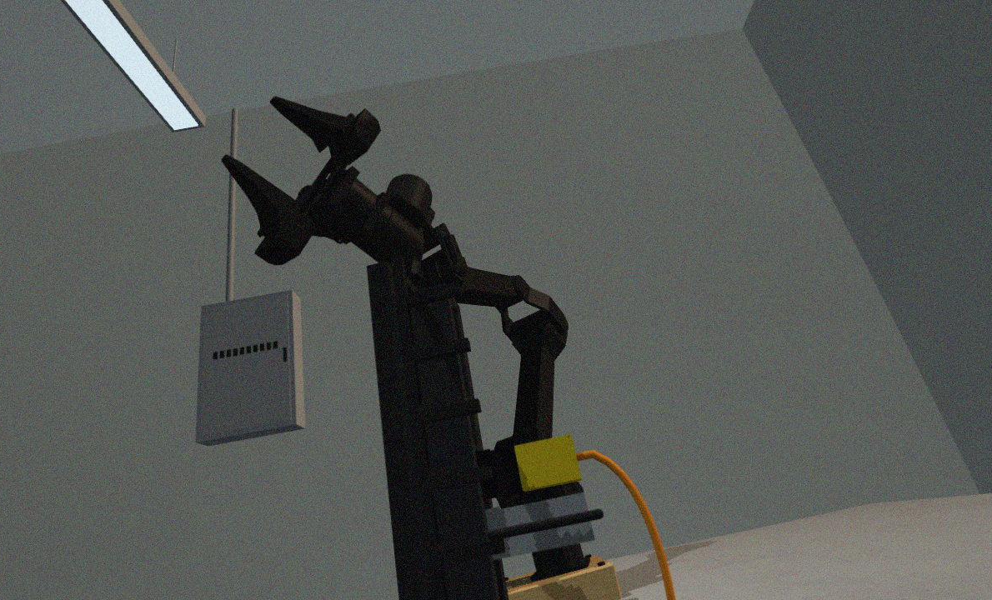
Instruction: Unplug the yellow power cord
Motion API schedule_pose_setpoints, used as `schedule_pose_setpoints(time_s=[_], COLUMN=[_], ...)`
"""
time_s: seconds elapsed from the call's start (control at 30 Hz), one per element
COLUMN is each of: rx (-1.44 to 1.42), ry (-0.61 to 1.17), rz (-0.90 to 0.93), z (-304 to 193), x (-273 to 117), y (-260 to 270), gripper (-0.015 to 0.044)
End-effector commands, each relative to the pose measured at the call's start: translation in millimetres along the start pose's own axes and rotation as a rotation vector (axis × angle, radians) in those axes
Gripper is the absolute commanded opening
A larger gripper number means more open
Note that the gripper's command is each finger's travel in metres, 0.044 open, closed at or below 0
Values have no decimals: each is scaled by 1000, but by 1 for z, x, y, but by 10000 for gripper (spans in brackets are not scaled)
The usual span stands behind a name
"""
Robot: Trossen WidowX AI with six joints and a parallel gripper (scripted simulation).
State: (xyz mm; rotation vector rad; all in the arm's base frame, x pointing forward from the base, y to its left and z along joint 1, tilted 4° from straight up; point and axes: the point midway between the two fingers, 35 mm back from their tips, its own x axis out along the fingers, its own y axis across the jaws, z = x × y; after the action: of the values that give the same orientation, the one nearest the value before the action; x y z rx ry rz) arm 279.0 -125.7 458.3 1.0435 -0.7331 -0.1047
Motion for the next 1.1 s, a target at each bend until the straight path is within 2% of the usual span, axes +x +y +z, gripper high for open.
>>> schedule_pose_setpoints(time_s=[0.0,0.1,0.27,0.47,0.63,0.83,1.07], rx=[-2,-31,-280,-675,-1028,-1476,-1777], ry=[2,26,225,579,915,1337,1930], rz=[-1,-23,-130,-170,-75,195,639], z=[-1,-11,-64,-144,-206,-256,-263], x=[0,1,3,-16,-54,-116,-207], y=[0,4,-17,-39,-51,-71,-104], gripper=[374,295,164,160,160,160,160])
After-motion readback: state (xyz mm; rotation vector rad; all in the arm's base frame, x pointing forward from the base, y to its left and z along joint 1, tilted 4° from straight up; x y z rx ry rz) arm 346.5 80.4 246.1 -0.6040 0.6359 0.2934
